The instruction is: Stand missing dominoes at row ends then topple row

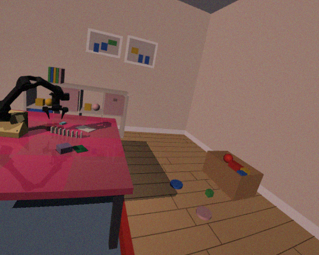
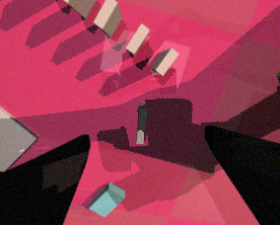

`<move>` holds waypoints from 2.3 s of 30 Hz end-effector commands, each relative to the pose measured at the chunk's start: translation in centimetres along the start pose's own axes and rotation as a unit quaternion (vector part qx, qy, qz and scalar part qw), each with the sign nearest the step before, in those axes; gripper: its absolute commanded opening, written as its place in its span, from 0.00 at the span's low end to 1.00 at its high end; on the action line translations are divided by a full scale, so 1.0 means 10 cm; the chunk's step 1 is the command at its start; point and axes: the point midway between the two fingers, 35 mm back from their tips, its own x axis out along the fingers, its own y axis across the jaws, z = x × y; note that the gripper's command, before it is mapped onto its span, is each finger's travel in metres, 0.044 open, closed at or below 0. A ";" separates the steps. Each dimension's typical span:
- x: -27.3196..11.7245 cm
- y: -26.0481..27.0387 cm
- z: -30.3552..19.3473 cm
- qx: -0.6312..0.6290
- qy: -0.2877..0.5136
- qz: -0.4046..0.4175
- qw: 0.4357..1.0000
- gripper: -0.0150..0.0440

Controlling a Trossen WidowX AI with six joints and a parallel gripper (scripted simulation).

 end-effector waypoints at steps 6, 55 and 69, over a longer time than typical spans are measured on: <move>0.15 0.00 -0.08 0.081 -0.003 -0.004 0.997 1.00; 0.95 -0.01 -0.06 0.081 -0.005 -0.005 0.997 0.30; 0.01 0.00 -0.10 0.081 -0.003 -0.004 0.997 0.30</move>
